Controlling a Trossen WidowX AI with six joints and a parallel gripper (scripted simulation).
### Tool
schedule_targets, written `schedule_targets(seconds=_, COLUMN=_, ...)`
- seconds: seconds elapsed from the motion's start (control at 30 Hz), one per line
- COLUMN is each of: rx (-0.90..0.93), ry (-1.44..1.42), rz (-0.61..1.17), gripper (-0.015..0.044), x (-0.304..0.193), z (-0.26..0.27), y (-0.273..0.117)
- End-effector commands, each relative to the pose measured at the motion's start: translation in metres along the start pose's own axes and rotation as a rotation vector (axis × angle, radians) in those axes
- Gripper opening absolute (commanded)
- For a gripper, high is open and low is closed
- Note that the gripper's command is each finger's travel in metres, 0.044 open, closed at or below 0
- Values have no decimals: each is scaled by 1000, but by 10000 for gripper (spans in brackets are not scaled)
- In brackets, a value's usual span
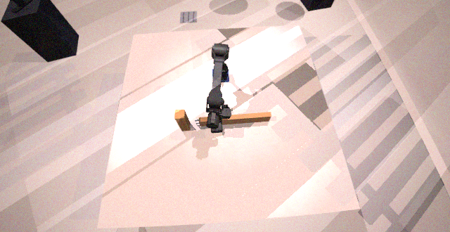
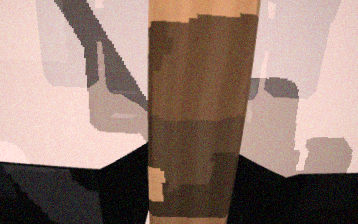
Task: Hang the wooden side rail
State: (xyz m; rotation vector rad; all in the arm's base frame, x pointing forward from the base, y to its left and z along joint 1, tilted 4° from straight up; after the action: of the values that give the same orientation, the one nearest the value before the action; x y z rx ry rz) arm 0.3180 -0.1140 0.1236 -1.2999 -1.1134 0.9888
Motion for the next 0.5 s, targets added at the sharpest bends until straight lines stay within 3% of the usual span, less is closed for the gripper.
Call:
schedule_targets(seconds=0.0, rx=-7, ry=8, rz=-1, gripper=0, x=0, z=-4, y=0)
schedule_targets(seconds=0.47, rx=-8, ry=8, rz=-1, gripper=0, x=0, z=-10, y=0)
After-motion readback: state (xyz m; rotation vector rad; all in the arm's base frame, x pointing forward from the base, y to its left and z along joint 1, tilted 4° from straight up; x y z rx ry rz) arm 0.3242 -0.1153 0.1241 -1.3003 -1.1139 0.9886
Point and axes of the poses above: the point midway between the two fingers, 35 mm back from their tips, its own y axis out along the fingers, its own z axis across the jaws, x = y × z, the point moved 6 cm from there along -y, back along the fingers, and after that the axes turned 1 degree about y, right-handed, at the moved point
